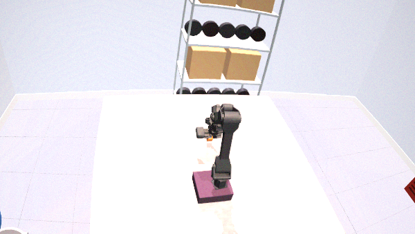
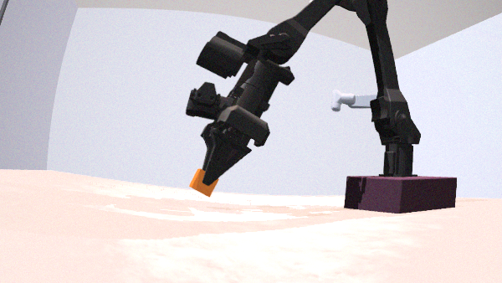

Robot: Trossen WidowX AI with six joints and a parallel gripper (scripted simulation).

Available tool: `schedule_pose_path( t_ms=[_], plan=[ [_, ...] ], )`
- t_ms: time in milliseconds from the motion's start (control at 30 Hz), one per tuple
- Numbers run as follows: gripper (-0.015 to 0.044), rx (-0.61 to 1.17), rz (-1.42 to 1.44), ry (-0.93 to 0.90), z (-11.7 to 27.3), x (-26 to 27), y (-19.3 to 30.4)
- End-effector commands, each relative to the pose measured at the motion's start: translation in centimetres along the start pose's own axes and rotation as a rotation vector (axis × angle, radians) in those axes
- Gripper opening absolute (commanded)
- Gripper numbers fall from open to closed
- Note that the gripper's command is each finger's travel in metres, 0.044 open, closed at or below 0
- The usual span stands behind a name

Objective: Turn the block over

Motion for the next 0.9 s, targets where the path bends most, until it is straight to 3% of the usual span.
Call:
schedule_pose_path(
  t_ms=[0, 867],
  plan=[
    [0.0000, -0.075, -0.002, -0.018, 0.2, -0.1, 0.9],
    [0.0000, -0.348, -0.006, -0.068, -3.7, -0.9, 3.4]
  ],
)
Point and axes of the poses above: the point midway between the two fingers, 35 mm back from their tips, its own z axis back along the fingers, its own x axis across the jaws, y = z × x, the point moved 9 cm from there along z, back along the fingers, and after that the axes turned 11 degrees about -z, right-handed, at the moved point
